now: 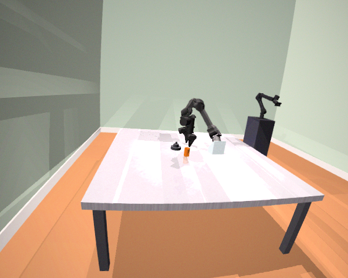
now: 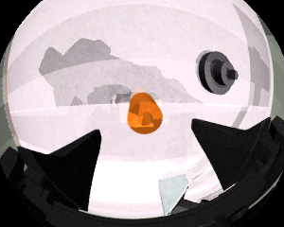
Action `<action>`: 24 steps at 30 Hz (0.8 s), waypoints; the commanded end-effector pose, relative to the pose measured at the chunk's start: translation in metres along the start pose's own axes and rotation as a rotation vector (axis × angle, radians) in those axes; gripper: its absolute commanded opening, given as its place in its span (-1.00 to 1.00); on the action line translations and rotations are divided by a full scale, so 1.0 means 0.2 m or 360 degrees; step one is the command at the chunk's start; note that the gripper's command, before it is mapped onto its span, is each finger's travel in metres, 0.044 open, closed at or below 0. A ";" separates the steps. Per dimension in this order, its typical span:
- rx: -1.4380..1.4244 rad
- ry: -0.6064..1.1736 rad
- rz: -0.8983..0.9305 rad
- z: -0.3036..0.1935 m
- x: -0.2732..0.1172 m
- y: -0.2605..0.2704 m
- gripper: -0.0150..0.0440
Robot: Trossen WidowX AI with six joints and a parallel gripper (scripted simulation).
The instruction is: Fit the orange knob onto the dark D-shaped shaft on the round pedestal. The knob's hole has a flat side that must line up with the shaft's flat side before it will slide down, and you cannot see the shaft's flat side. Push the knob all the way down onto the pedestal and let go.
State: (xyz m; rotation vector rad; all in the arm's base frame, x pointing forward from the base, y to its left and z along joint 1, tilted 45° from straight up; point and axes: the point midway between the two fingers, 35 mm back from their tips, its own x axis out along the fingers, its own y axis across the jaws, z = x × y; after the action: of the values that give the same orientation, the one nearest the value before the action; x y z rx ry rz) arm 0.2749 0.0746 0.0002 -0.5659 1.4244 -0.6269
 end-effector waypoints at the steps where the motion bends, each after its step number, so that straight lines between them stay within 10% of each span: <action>1: -0.0009 -0.0001 -0.0007 0.00 0.05 0.00 1.00; 24: -0.0010 -0.0002 -0.0006 0.01 0.23 0.00 1.00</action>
State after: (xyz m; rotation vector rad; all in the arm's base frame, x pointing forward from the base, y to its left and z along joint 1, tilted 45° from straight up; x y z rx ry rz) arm 0.2787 0.0473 -0.0288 -0.5649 1.4220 -0.6247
